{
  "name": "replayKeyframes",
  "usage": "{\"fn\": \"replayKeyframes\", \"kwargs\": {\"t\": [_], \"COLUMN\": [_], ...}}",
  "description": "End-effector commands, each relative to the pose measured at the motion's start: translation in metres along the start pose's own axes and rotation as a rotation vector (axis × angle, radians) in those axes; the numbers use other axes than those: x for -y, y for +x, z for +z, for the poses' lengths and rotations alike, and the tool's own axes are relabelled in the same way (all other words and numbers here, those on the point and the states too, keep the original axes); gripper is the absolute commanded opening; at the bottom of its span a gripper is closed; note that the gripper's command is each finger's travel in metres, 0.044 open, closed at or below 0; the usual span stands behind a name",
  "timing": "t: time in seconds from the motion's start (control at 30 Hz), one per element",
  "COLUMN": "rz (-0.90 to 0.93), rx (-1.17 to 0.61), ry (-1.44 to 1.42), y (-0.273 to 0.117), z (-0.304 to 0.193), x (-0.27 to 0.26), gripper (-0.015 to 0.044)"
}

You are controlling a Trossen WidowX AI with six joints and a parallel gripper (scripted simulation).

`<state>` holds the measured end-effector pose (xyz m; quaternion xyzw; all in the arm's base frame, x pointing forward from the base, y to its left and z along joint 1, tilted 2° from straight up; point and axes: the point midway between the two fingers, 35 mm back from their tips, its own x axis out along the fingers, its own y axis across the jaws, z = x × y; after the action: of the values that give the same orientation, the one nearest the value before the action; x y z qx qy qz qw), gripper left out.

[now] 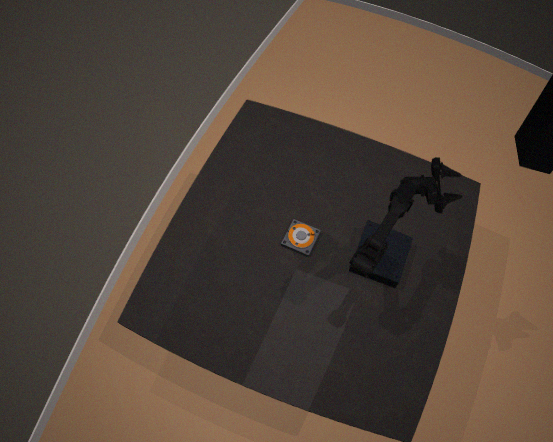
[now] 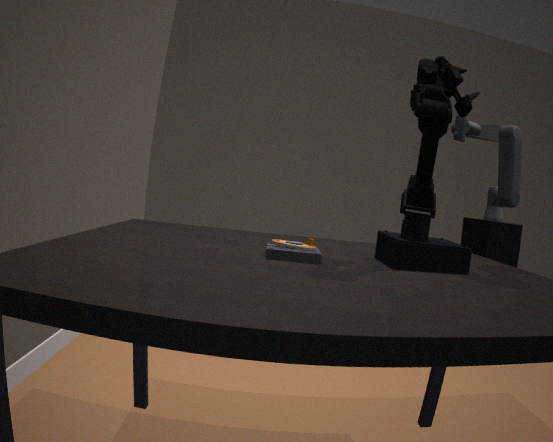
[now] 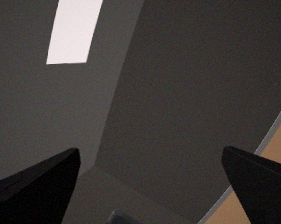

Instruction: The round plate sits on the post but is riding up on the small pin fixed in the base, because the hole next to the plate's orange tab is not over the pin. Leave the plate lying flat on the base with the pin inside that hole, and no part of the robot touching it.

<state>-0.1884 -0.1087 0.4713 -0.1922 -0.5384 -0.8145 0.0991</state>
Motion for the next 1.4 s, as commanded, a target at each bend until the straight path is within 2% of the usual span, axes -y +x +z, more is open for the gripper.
{"fn": "replayKeyframes", "kwargs": {"t": [0.0,0.17,0.3,0.47,0.57,0.77,0.8,0.87,1.03,1.1,1.17,1.3,1.37], "rz": [0.005,0.173,0.272,0.496,0.581,0.902,0.915,1.020,1.305,1.361,1.521,1.769,1.825], "rx": [-0.015,-0.376,-0.542,-0.847,-0.944,-1.243,-1.254,-1.344,-1.557,-1.593,-1.689,-1.815,-1.839], "ry": [-0.009,-0.223,-0.317,-0.490,-0.543,-0.704,-0.710,-0.766,-0.914,-0.944,-1.032,-1.175,-1.209], "y": [-0.001,-0.039,-0.070,-0.151,-0.183,-0.299,-0.304,-0.340,-0.428,-0.442,-0.481,-0.527,-0.535], "z": [-0.004,-0.101,-0.141,-0.204,-0.219,-0.241,-0.241,-0.241,-0.224,-0.219,-0.201,-0.166,-0.157], "x": [-0.001,-0.028,-0.038,-0.049,-0.050,-0.043,-0.042,-0.034,-0.003,0.005,0.028,0.069,0.079], "gripper": [0.0374,0.0242,0.0137,0.0006,0.0000,0.0000,0.0000,0.0000,0.0000,0.0000,0.0000,0.0000,0.0000]}}
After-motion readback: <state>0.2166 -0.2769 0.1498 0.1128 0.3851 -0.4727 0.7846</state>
